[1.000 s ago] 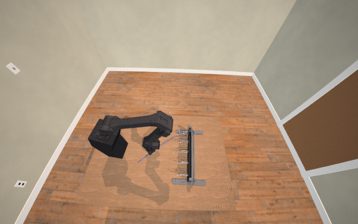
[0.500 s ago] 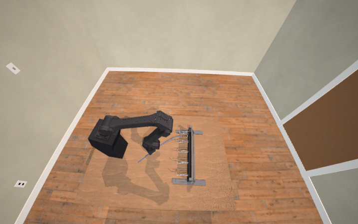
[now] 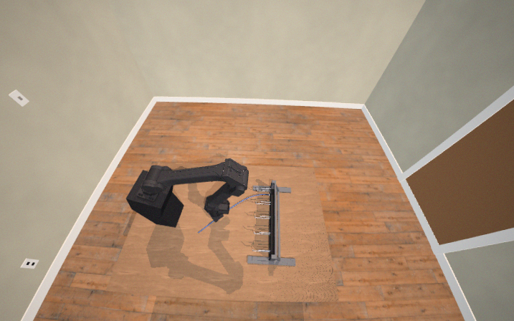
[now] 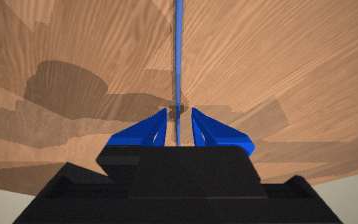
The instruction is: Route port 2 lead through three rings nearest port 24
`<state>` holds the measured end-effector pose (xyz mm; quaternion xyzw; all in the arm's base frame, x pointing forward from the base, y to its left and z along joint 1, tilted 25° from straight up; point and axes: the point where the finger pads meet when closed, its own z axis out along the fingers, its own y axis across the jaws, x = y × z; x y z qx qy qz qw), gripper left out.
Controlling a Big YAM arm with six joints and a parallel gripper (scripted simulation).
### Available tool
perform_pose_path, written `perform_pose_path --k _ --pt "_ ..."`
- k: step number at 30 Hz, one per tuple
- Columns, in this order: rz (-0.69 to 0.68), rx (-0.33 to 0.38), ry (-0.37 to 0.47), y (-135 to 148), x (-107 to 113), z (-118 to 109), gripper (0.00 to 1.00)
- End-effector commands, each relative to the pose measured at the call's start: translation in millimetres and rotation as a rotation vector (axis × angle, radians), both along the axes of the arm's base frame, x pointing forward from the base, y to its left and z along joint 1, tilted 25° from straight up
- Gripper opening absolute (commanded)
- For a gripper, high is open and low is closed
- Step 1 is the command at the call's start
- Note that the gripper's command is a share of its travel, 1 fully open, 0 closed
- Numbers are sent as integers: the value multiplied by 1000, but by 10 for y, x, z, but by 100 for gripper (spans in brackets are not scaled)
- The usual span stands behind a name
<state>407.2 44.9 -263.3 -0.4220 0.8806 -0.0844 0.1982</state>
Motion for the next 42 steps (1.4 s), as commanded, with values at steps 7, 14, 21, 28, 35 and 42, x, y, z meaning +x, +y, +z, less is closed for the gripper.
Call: perform_pose_path --k 7,14,21,28,35,42 --pt "-8 4 -6 -44 58 65 32" --pt "-9 3 5 -53 -31 24 32" --pt "-10 3 11 -60 -97 -6 32" --pt "-10 3 10 -60 -96 -4 32" --pt "-10 3 10 -60 -96 -4 32" --pt "-10 3 10 -60 -96 -4 32"
